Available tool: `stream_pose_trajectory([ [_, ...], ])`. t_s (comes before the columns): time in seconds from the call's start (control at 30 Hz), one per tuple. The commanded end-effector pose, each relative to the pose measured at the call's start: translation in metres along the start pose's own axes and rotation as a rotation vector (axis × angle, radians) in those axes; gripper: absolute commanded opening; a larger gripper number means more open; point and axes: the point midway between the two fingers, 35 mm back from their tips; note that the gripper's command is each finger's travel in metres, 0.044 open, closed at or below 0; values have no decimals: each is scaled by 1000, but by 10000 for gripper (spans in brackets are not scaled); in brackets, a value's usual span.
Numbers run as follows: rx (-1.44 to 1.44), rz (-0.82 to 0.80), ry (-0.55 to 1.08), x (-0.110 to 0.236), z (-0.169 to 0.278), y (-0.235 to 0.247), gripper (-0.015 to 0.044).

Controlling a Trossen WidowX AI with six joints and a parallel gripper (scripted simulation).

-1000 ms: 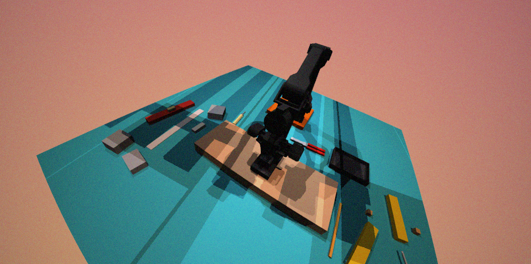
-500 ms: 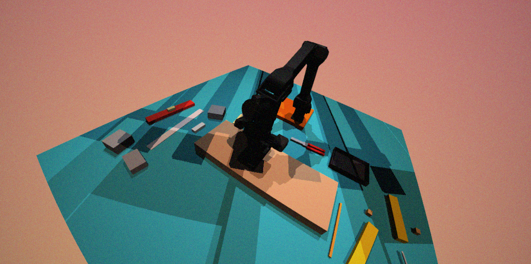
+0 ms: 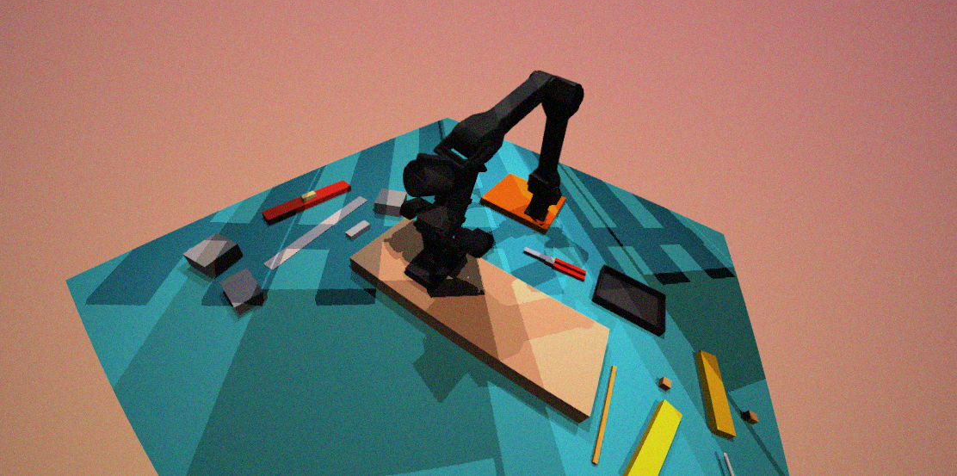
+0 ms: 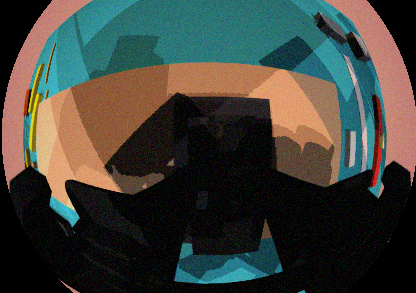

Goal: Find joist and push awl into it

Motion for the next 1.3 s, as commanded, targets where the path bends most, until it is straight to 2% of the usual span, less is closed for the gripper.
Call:
stream_pose_trajectory([
  [0.0, 0, 4, 0, 0, 4, -17, 0],
  [0.67, 1, 10, 2, 1, 22, -89, 0],
  [1.07, -3, 8, 2, 2, 21, -85, 0],
  [1.27, -2, 8, 1, 18, 14, -89, 0],
])
Point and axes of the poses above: the point midway between the two fingers, 35 mm back from their tips, its own x axis back along the fingers, its own y axis across the jaws, z = x × y, and after that the axes turned 14 degrees about x, right-handed
